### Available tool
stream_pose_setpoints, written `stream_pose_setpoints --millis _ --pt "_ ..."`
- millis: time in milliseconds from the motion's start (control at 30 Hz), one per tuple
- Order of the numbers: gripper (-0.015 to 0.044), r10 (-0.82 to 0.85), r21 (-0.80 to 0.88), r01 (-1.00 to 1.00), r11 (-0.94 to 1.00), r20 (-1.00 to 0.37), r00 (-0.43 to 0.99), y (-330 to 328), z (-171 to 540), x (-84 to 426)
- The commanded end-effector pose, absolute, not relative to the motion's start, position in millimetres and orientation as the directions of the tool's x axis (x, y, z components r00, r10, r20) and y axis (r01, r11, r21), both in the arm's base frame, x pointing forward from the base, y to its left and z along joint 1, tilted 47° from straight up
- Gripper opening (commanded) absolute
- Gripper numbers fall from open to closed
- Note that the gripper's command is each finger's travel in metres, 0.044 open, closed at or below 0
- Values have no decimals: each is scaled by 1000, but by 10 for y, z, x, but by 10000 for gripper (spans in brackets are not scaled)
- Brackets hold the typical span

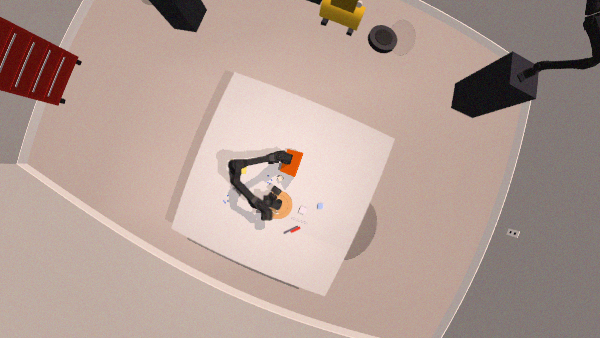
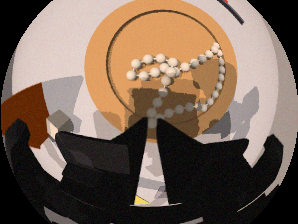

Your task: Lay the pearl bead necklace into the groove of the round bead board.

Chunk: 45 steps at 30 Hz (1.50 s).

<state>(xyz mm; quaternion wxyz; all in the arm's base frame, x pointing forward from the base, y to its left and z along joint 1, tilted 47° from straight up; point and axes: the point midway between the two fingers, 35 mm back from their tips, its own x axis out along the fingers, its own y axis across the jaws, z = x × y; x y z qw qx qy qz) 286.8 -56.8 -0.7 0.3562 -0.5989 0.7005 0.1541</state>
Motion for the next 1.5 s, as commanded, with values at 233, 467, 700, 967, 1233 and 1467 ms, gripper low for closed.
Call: stream_pose_setpoints --millis 233,467,700,967,1233,1467 --pt "0 -733 -205 -950 234 -679 -34 -687 -107 2838" --pt "131 -731 -210 -949 236 -682 -30 -665 -87 2859" --pt "315 -731 -210 -949 236 -682 -30 -665 -87 2859" --pt "440 -733 -203 -951 233 -679 -35 -613 -42 2838" --pt "440 -733 -205 -950 234 -680 -34 -565 2 2840" --pt "440 -733 -205 -950 234 -680 -34 -565 2 2840"
